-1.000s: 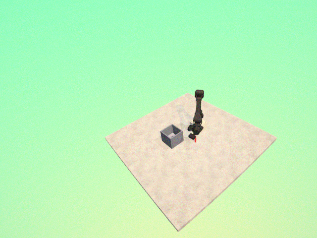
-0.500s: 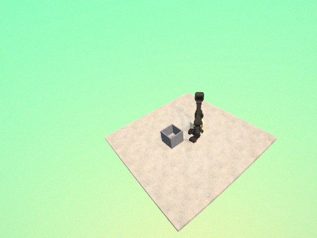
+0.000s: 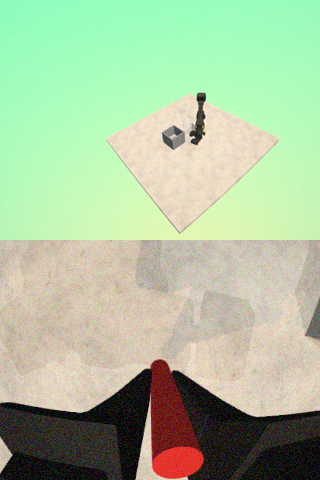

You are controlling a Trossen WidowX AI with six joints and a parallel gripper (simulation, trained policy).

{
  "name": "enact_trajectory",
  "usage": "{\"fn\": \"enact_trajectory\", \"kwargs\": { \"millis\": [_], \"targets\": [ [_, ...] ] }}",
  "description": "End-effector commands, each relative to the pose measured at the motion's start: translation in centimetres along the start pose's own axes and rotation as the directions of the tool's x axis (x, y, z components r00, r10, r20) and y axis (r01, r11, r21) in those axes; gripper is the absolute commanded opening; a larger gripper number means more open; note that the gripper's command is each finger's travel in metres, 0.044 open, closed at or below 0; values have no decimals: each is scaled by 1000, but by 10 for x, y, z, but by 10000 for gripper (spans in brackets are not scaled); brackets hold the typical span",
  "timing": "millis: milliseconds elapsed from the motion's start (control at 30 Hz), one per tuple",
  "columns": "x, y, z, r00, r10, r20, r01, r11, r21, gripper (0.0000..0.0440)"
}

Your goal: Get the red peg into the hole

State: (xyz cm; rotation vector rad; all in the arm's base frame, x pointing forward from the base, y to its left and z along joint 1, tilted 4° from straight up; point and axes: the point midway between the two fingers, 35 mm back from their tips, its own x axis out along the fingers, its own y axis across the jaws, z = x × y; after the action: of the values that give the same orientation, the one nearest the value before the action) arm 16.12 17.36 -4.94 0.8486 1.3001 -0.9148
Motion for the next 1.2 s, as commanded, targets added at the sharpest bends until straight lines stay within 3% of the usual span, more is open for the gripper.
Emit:
{"fn": "enact_trajectory", "kwargs": {
  "millis": [0, 700, 1167],
  "targets": [
    [-8, 9, -2, 1000, 31, -5, -31, 1000, -2, 0],
    [-71, 74, -2, 971, 234, -55, -234, 972, 8, 0],
    [-121, 113, 39, 944, 331, -9, -331, 944, 15, 0]
  ]
}}
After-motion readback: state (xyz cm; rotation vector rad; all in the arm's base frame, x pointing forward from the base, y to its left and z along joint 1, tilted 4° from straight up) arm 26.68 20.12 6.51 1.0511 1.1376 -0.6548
